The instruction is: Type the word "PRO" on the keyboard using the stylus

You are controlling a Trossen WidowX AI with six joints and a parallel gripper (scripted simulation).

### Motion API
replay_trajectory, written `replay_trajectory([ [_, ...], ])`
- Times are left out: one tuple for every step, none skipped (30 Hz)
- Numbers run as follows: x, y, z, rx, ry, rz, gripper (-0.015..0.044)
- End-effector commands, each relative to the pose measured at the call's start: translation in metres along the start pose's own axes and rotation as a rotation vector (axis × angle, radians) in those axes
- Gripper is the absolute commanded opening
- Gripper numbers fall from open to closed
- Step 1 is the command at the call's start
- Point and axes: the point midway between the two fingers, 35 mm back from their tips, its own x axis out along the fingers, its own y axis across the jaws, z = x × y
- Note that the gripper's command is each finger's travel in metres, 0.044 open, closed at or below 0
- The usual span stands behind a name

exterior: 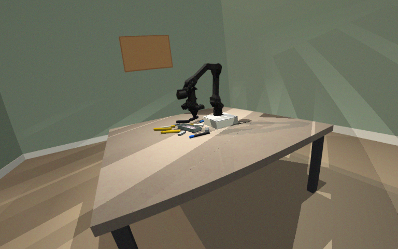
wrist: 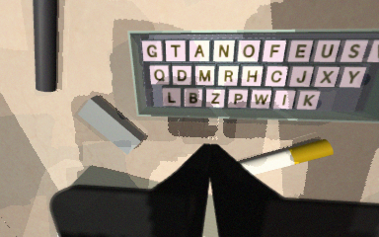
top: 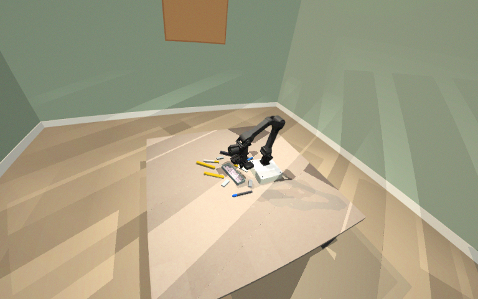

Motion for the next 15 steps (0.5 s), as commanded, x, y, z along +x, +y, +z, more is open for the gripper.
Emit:
replay_trajectory([
  [-0.021, 0.000, 0.002, -0.003, -0.021, -0.001, 0.0000],
  [-0.021, 0.000, 0.002, -0.003, -0.021, -0.001, 0.0000],
  [-0.019, 0.000, 0.003, -0.002, -0.023, -0.002, 0.0000],
  [-0.015, -0.001, 0.004, -0.001, -0.026, -0.004, 0.0000],
  [-0.014, -0.001, 0.004, 0.000, -0.027, -0.005, 0.0000],
  [-0.014, -0.001, 0.004, 0.000, -0.027, -0.005, 0.0000],
  [-0.014, -0.001, 0.004, 0.000, -0.028, -0.005, 0.0000],
  [-0.016, -0.001, 0.005, 0.000, -0.031, -0.005, 0.0000],
  [-0.017, -0.001, 0.005, 0.000, -0.033, -0.006, 0.0026],
  [-0.017, -0.001, 0.005, 0.000, -0.033, -0.006, 0.0053],
  [-0.016, -0.003, 0.004, 0.000, -0.033, -0.006, 0.0079],
  [-0.016, -0.008, 0.002, -0.001, -0.033, -0.007, 0.0105],
  [-0.014, -0.017, -0.003, -0.002, -0.032, -0.009, 0.0131],
  [-0.013, -0.027, -0.009, -0.003, -0.030, -0.011, 0.0150],
  [-0.011, -0.036, -0.016, -0.004, -0.029, -0.012, 0.0150],
])
